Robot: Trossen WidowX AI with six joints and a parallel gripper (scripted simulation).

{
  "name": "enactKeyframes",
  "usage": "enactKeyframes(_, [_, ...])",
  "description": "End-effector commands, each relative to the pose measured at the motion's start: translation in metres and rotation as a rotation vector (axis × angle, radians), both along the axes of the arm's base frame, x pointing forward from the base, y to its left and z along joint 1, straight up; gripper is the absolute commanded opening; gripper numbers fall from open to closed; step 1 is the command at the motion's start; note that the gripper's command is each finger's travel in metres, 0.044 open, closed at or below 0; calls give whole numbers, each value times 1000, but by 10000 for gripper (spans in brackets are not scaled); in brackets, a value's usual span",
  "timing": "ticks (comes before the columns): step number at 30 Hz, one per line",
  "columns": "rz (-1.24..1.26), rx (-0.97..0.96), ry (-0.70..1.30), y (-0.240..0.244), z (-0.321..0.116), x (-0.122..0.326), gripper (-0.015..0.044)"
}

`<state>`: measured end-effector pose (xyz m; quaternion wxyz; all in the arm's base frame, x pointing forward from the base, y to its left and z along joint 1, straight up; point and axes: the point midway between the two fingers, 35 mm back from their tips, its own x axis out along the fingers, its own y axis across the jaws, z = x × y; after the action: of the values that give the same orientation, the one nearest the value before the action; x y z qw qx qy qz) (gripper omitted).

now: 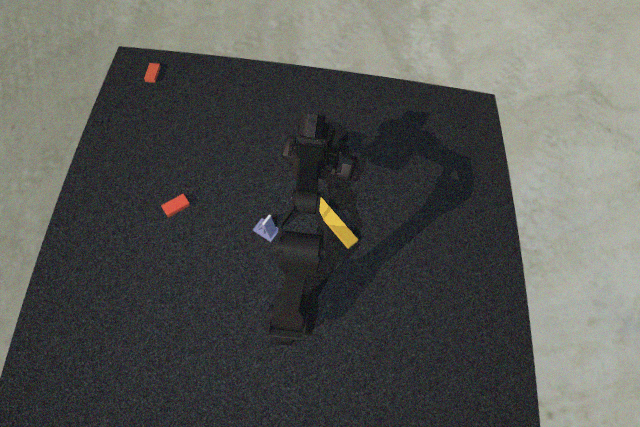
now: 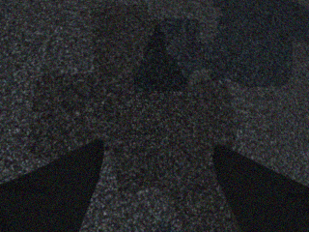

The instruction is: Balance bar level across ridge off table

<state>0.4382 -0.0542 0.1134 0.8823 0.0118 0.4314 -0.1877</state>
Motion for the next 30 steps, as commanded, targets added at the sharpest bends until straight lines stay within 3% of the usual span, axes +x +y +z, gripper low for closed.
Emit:
enactKeyframes(1, [90, -41, 104, -11, -2, -13, 315])
enactKeyframes(30, [739, -85, 625, -57, -4, -114, 315])
